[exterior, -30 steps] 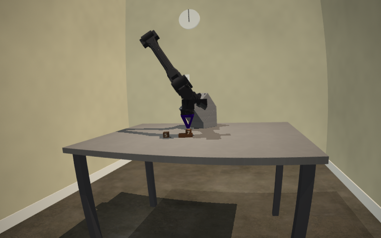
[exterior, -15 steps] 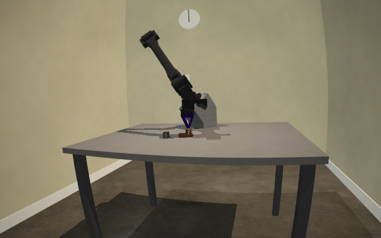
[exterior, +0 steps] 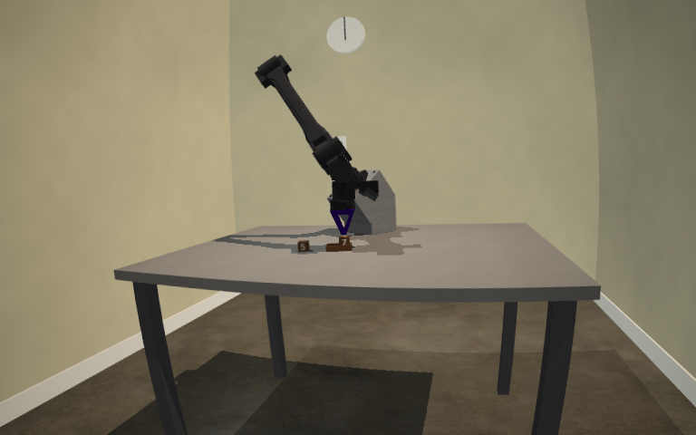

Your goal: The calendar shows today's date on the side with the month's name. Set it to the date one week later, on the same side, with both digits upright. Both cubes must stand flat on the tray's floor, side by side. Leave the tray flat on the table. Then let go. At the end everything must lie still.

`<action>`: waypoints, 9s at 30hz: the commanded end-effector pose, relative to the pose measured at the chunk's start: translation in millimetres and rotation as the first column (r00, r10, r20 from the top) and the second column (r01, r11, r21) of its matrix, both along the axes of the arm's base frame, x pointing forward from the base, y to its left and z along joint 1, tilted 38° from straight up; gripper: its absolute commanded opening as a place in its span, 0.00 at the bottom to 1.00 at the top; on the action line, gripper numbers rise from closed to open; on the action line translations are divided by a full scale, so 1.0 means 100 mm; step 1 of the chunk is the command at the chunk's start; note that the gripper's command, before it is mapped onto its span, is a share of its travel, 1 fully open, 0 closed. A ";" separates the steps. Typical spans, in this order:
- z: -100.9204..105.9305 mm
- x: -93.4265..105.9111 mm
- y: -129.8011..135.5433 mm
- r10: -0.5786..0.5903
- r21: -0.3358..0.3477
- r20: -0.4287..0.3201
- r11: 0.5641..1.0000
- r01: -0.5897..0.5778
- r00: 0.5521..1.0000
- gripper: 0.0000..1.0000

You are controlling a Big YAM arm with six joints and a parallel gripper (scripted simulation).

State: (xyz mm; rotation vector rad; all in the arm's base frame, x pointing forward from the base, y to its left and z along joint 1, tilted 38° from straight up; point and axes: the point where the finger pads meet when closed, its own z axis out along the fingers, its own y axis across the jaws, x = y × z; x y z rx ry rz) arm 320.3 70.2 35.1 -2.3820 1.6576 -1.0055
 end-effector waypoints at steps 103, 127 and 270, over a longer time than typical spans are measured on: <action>0.07 0.09 0.11 0.014 0.010 0.012 1.000 -0.014 1.000 0.46; -0.17 0.13 -0.07 0.002 -0.001 -0.004 1.000 -0.002 1.000 0.46; -0.05 0.11 0.02 0.006 0.015 0.020 1.000 -0.006 1.000 0.26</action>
